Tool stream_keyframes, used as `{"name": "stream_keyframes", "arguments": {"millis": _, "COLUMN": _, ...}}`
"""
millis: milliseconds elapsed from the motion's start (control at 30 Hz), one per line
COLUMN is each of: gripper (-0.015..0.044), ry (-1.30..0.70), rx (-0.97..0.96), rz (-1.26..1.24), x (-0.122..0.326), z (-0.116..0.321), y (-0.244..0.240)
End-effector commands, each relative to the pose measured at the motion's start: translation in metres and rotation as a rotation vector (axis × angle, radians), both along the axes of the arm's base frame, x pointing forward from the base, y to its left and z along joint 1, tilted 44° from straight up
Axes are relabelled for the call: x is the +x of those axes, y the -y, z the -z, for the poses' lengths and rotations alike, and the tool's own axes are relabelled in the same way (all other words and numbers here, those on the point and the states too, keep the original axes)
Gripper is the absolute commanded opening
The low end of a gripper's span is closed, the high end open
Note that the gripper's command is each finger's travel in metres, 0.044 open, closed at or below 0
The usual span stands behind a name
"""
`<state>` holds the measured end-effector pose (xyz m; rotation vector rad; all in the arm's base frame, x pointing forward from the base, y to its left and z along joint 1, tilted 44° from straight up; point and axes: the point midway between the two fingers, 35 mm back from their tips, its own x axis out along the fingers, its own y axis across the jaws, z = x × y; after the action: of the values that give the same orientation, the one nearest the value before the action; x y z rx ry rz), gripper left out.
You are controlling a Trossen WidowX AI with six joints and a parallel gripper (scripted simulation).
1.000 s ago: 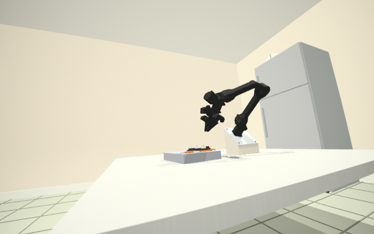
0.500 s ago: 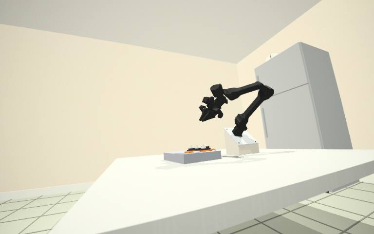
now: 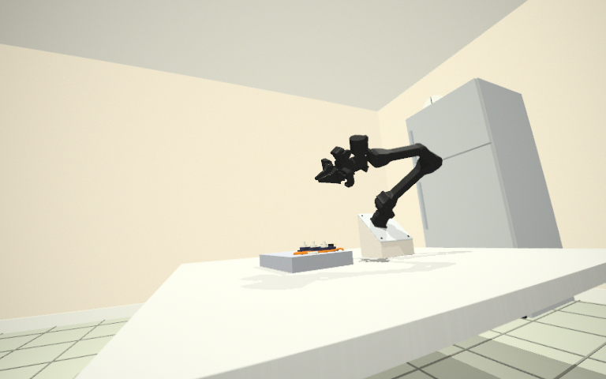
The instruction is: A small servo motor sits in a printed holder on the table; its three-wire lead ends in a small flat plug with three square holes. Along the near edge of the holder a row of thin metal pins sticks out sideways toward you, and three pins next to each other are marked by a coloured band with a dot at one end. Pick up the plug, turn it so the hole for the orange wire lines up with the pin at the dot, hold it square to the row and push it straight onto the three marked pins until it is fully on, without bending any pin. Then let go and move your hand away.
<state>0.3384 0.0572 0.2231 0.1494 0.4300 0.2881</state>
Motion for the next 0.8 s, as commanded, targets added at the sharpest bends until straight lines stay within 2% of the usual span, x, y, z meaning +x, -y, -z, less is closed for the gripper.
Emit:
{"name": "stream_keyframes", "arguments": {"millis": 0, "gripper": 0.0115, "ry": 0.084, "rx": -0.032, "rz": 0.043, "x": 0.0, "z": -0.016, "y": 0.01}}
{"name": "stream_keyframes", "arguments": {"millis": 633, "gripper": 0.0115, "ry": 0.481, "rx": -0.14, "rz": 0.288, "x": -0.022, "z": -0.103, "y": 0.056}}
{"name": "stream_keyframes", "arguments": {"millis": 767, "gripper": 0.0115, "ry": 0.436, "rx": -0.132, "rz": 0.259, "x": -0.014, "z": -0.097, "y": 0.051}}
